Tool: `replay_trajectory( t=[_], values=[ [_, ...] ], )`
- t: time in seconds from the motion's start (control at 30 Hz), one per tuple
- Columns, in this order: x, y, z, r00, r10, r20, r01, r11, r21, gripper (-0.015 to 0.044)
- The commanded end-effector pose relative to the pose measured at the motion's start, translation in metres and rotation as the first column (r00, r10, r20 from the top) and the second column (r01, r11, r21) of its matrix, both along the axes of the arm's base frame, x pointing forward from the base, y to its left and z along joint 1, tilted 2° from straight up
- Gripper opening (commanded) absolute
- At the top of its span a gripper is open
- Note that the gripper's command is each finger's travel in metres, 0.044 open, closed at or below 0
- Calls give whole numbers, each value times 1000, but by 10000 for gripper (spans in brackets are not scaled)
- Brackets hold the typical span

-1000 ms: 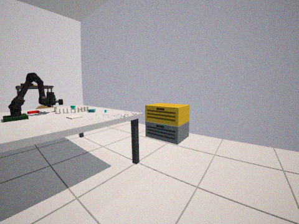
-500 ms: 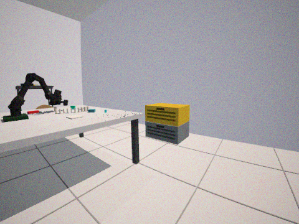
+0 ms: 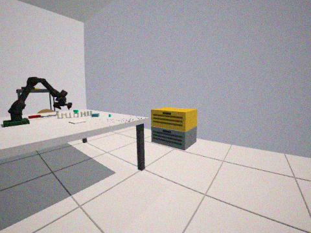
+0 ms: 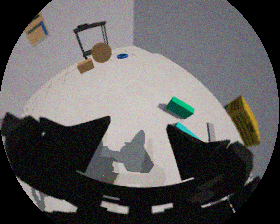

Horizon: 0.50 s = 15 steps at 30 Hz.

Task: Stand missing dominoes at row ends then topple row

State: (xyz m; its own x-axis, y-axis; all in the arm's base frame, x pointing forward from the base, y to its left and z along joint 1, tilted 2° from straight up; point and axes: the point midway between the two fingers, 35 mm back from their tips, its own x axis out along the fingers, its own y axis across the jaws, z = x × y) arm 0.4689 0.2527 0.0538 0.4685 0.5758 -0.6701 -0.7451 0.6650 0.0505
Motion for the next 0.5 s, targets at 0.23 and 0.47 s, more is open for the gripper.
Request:
replay_trajectory(
  t=[0.23, 0.47],
  values=[
    [-44, -7, 44, 953, 19, -301, -169, 861, -480, 440],
    [-83, -28, 58, 892, 1, -452, -293, 763, -576, 440]
  ],
)
